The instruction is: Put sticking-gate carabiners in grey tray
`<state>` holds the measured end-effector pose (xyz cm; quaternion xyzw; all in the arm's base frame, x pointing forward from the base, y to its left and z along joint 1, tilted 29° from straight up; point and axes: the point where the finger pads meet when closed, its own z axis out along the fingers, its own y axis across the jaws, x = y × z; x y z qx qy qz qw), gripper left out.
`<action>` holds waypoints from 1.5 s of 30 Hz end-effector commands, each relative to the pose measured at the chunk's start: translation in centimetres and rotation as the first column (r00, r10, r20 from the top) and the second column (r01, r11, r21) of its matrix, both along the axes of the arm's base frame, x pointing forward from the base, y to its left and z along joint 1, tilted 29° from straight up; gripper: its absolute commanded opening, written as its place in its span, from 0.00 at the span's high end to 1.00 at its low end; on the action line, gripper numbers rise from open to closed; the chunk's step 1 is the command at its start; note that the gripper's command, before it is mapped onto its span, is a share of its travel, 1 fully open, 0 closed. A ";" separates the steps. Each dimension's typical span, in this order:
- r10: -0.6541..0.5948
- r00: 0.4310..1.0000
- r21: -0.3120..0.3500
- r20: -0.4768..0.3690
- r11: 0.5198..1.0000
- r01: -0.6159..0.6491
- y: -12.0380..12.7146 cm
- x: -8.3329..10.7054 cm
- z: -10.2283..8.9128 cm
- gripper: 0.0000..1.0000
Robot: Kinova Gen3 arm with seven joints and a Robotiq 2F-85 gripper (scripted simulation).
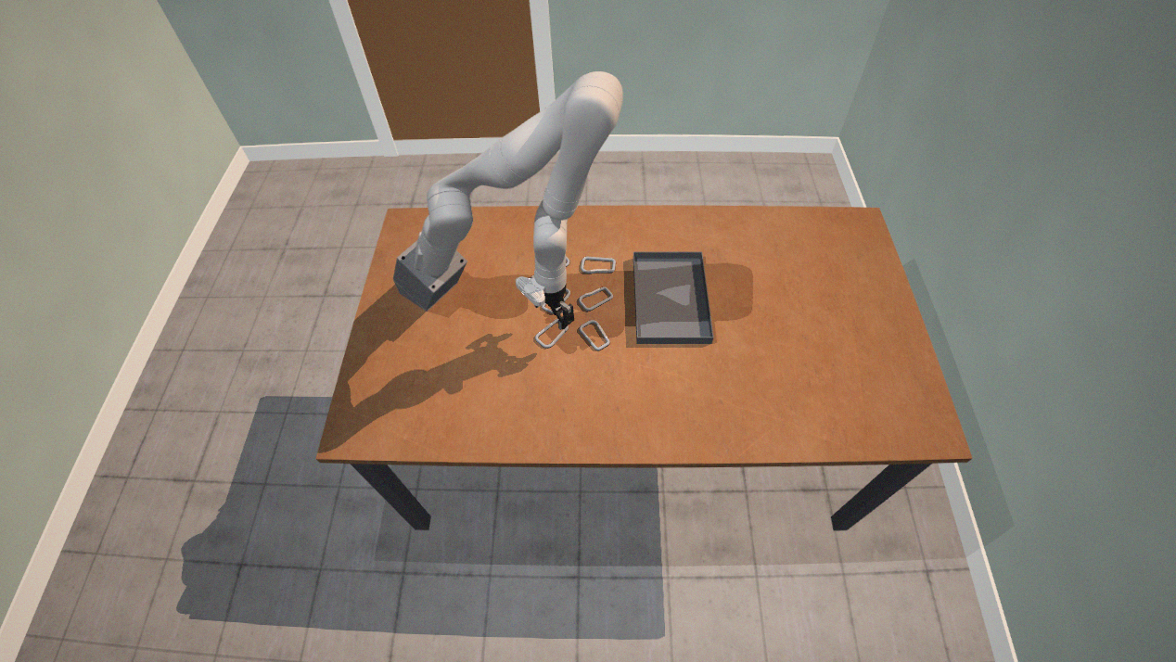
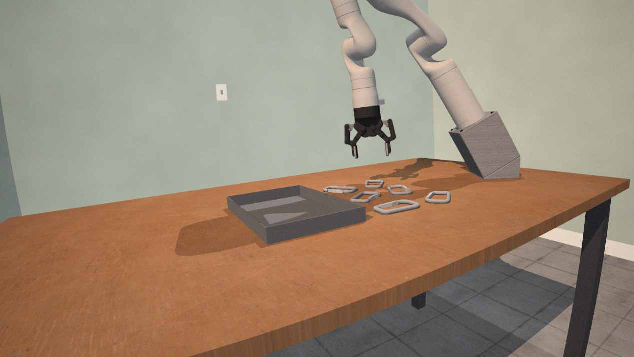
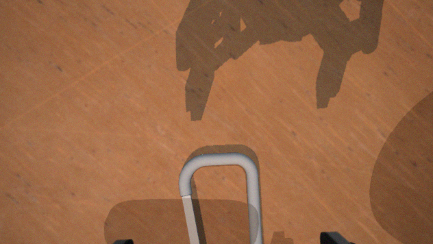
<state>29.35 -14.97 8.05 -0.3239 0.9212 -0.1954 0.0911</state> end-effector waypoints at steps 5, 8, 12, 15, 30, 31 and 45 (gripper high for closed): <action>0.018 0.998 -0.023 0.067 1.000 -0.017 0.1 -0.1 0.0 0.00; 0.018 0.998 -0.023 0.067 1.000 -0.017 0.1 -0.1 0.0 0.00; 0.018 0.998 -0.023 0.067 1.000 -0.017 0.1 -0.1 0.0 0.00; 0.018 0.998 -0.023 0.067 1.000 -0.017 0.1 -0.1 0.0 0.00; 0.018 0.998 -0.023 0.066 1.000 -0.016 0.1 0.0 0.0 0.00; 0.018 0.998 -0.023 0.066 1.000 -0.016 0.1 0.0 0.0 0.00; 0.018 0.998 -0.022 0.067 1.000 -0.016 -1.5 1.8 -4.4 0.00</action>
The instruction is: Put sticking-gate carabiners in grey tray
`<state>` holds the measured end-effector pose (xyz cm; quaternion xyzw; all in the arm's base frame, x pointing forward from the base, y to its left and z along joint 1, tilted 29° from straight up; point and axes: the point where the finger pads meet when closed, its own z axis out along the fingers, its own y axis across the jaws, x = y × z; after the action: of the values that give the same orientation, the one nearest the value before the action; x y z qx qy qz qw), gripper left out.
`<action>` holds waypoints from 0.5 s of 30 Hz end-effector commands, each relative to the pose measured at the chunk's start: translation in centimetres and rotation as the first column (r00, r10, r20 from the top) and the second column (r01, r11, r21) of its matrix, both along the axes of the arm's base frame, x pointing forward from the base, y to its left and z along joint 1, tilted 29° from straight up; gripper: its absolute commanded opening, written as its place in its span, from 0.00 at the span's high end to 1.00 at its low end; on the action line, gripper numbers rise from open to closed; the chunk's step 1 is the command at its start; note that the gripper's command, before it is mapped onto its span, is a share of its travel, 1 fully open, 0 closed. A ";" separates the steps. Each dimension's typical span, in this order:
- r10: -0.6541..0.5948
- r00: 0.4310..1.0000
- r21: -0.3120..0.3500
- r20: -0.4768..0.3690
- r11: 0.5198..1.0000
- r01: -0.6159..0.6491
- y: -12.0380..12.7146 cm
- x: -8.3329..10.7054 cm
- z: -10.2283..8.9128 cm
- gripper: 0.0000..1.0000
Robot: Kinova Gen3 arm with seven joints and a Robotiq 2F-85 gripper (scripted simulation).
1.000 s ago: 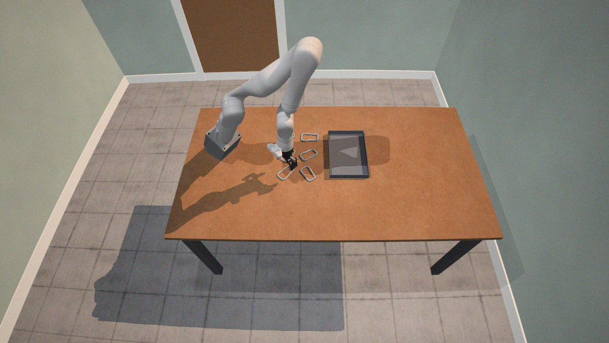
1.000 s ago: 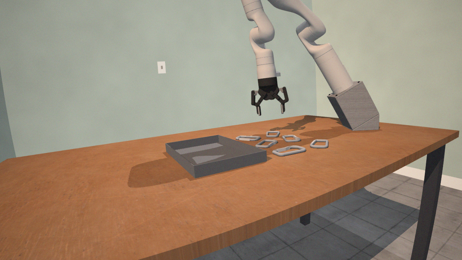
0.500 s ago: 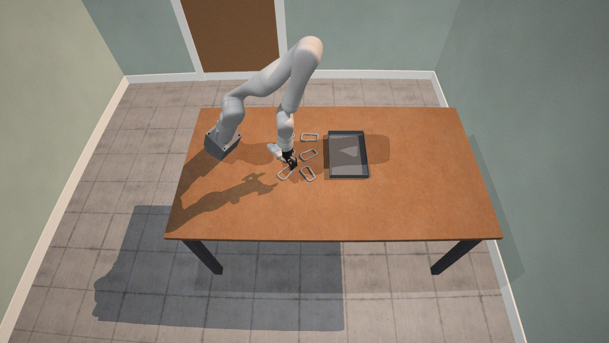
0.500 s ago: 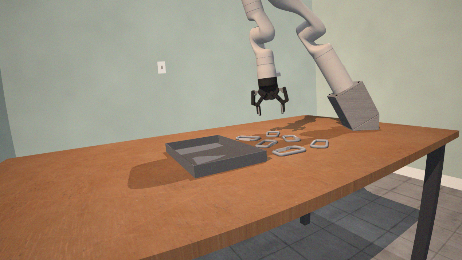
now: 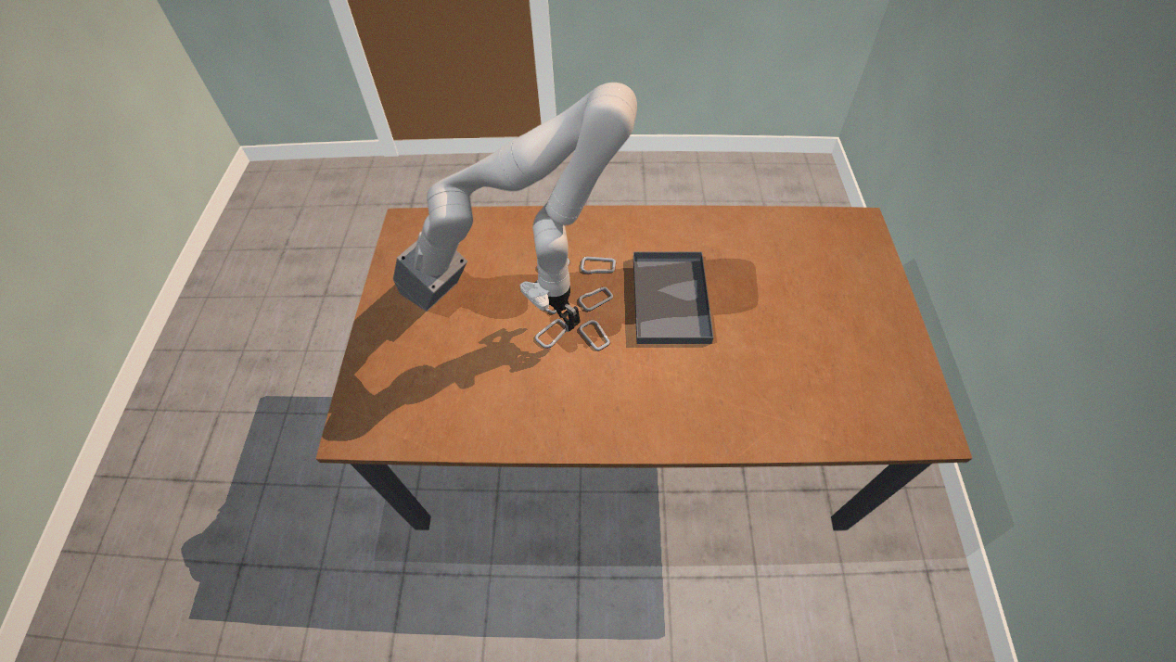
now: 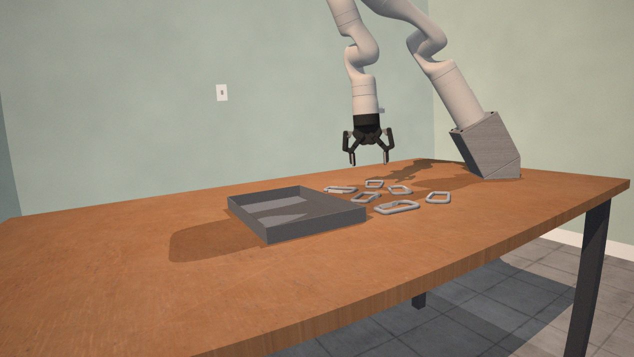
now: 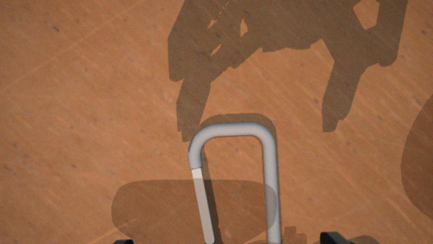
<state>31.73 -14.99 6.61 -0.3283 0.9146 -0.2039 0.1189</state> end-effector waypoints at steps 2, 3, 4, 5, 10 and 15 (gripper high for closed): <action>-0.005 1.000 -0.020 0.011 1.000 0.005 -1.4 -0.6 -3.0 0.00; -0.005 1.000 -0.020 0.011 1.000 0.005 -1.4 -0.6 -3.0 0.00; -0.005 1.000 -0.020 0.011 1.000 0.005 -1.4 -0.6 -3.0 0.00; -0.005 1.000 -0.020 0.011 1.000 0.005 -1.4 -0.6 -3.0 0.00; -0.001 1.000 -0.004 0.001 1.000 0.001 -1.5 -0.6 -3.0 0.00; -0.001 1.000 -0.004 0.001 1.000 0.001 -1.5 -0.6 -3.0 0.00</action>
<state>31.39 -16.25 3.70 -0.3301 0.9159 -0.1991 0.1116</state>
